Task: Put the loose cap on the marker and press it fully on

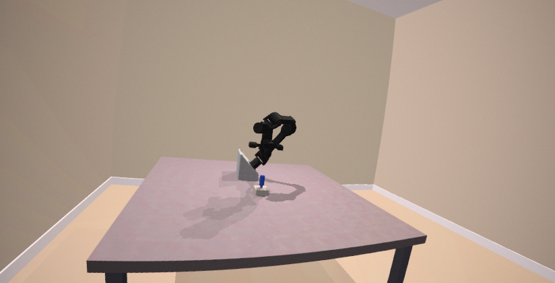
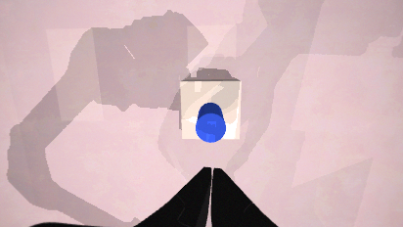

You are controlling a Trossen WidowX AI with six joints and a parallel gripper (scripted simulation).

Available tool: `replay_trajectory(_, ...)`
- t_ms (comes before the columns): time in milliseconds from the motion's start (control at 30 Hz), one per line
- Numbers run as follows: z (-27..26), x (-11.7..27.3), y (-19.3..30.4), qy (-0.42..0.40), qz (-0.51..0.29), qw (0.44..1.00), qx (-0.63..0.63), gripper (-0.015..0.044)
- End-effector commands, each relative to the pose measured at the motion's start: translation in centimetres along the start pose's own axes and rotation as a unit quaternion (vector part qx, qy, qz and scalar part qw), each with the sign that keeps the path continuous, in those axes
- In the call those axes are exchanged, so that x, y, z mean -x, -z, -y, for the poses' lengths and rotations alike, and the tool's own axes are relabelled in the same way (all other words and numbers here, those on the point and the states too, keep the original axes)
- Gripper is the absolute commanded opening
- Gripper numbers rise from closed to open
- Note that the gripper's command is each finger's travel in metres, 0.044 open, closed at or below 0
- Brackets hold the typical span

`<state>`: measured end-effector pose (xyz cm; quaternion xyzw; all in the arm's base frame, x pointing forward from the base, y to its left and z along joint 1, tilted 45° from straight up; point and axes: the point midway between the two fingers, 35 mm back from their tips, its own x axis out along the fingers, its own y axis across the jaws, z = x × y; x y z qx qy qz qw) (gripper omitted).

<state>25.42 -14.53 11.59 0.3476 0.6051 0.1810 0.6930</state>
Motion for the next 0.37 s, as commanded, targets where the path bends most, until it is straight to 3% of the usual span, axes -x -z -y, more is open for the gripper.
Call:
replay_trajectory(0, -0.07, 0.57, 0.10, 0.000, -0.002, 1.000, -0.002, 0.0053)
replay_trajectory(333, -0.07, 0.57, 0.10, 0.000, -0.002, 1.000, -0.002, 0.0315)
